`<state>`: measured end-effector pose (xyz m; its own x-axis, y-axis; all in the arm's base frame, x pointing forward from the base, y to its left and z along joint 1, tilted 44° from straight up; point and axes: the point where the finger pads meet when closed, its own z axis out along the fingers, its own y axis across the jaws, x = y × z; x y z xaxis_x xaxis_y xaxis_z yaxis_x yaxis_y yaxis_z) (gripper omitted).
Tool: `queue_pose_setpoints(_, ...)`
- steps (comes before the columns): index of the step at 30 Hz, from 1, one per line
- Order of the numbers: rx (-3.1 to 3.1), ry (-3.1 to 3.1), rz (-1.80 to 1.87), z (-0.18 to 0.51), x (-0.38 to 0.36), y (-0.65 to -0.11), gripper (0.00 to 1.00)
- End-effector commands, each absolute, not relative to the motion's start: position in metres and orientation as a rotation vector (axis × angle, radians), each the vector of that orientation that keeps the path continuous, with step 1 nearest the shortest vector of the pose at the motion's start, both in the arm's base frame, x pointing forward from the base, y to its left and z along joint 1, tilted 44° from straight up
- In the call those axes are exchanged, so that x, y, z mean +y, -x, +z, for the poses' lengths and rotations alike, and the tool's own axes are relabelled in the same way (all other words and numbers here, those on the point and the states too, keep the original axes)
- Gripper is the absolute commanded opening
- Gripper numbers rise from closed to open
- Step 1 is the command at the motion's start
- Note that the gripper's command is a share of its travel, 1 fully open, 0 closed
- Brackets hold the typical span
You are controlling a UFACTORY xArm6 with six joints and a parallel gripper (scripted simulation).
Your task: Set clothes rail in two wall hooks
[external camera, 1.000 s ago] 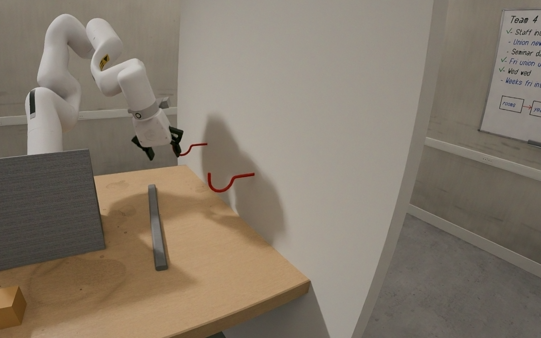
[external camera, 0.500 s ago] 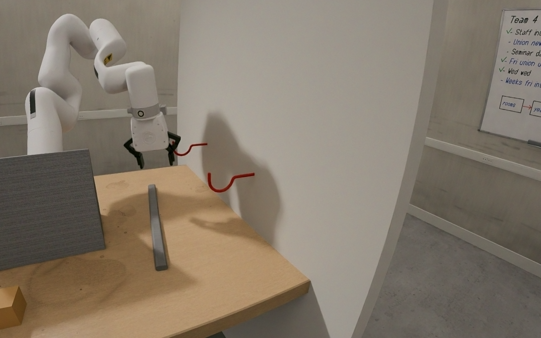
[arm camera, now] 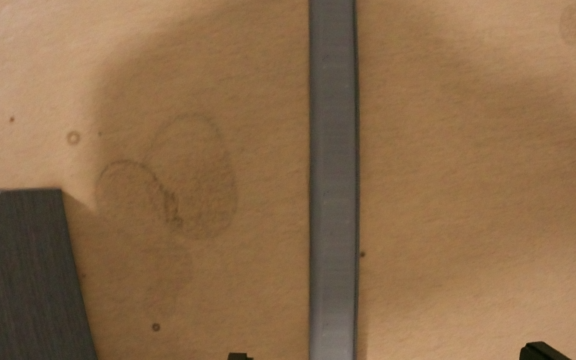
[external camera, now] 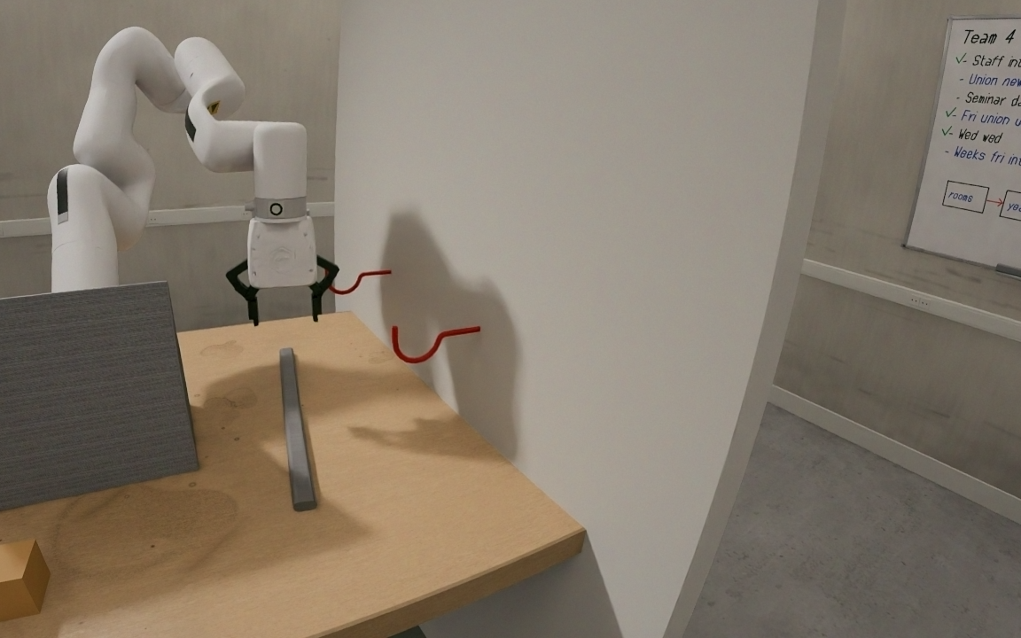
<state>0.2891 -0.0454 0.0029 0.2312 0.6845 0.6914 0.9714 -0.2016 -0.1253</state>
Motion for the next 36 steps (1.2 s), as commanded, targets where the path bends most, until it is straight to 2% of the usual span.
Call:
queue_pose_setpoints(1, -1.526, 1.96, -0.676, 0.001, -0.049, -0.287, 1.0)
queue_pose_setpoints(36, -1.526, 1.959, -0.676, -0.009, -0.04, -0.288, 1.0)
